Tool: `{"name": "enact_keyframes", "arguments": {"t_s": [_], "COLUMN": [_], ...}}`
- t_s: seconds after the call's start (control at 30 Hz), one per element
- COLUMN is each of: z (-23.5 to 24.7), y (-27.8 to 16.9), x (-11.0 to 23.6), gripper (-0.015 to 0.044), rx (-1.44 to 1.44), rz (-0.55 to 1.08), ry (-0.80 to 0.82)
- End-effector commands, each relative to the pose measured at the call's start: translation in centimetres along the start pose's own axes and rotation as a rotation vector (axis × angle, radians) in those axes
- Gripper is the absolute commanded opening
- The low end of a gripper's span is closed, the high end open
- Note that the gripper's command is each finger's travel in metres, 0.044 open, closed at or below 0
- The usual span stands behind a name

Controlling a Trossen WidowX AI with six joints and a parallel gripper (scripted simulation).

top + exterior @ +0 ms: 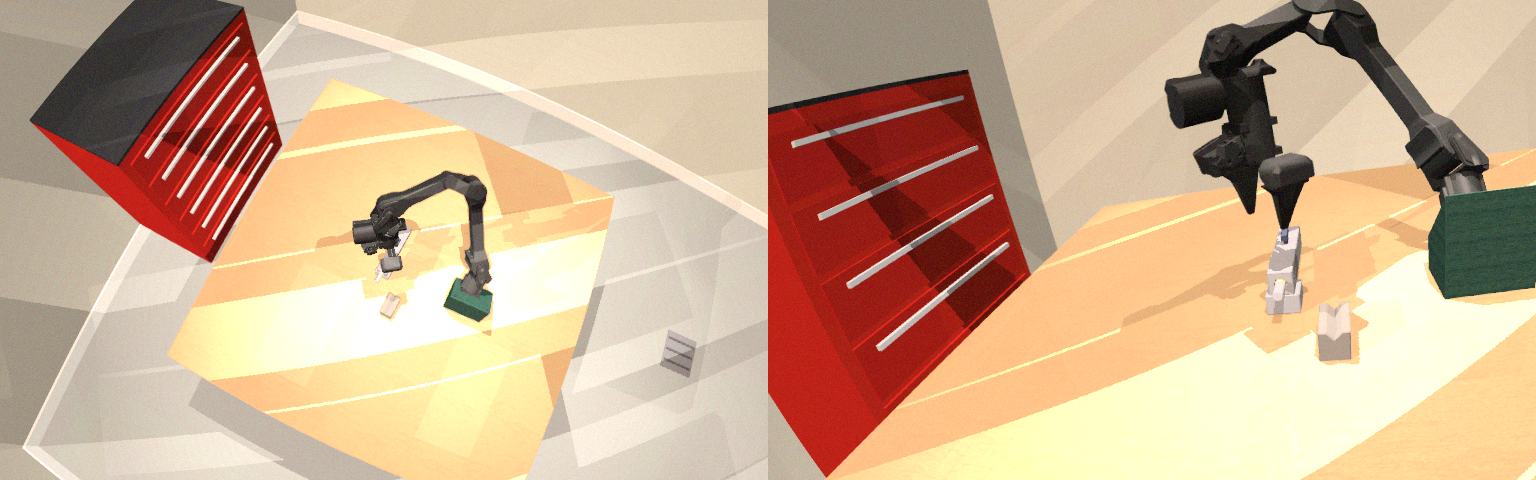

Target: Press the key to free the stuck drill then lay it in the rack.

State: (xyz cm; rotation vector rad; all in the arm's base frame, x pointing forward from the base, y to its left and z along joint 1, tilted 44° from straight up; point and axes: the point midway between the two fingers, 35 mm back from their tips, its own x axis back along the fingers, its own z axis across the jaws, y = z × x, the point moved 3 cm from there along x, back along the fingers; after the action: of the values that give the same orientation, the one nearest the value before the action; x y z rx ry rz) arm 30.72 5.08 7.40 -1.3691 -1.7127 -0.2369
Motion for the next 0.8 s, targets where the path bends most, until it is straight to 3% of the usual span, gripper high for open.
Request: {"name": "enact_keyframes", "arguments": {"t_s": [0.0,0.17,0.77], "z": [4.8,8.0,8.0], "y": [3.0,4.5,4.5], "x": [-3.3,-5.7,-5.8], "gripper": [0.0440,0.0440,0.0440], "rx": [0.536,0.888,0.897], "rz": [0.003,0.004,0.004], "ry": [0.009,0.012,0.012]}}
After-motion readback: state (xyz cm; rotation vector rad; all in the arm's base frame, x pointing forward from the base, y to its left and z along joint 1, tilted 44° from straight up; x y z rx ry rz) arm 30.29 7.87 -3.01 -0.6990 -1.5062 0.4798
